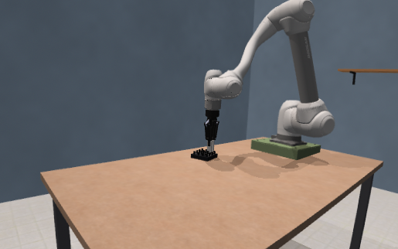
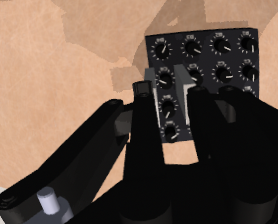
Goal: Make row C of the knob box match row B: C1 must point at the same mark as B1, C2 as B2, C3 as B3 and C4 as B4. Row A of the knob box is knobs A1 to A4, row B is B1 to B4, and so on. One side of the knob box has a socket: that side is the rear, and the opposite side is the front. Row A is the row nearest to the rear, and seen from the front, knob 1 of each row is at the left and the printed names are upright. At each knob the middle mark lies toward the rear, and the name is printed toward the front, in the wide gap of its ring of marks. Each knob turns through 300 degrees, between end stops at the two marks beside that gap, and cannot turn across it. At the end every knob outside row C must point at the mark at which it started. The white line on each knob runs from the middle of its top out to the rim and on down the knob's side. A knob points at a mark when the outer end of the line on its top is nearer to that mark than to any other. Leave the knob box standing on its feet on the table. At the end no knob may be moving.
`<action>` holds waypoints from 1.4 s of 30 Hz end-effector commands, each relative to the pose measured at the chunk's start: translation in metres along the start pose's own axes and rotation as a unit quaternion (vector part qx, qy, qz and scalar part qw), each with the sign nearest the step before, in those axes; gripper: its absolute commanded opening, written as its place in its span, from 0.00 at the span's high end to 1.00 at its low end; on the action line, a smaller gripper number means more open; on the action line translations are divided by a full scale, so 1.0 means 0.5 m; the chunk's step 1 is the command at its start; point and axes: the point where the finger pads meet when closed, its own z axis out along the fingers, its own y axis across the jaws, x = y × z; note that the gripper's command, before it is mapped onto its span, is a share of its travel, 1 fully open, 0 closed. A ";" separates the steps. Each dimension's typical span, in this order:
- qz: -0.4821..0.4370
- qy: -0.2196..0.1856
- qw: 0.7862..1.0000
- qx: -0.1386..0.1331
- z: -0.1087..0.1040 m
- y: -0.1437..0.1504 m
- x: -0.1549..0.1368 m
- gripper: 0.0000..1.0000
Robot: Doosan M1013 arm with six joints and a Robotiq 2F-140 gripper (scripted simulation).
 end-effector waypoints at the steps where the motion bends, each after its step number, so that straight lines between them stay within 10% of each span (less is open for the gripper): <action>1: 0.000 0.000 1.000 0.000 0.000 0.000 0.000 0.88; 42: 0.000 0.000 1.000 0.000 0.000 0.000 0.000 0.95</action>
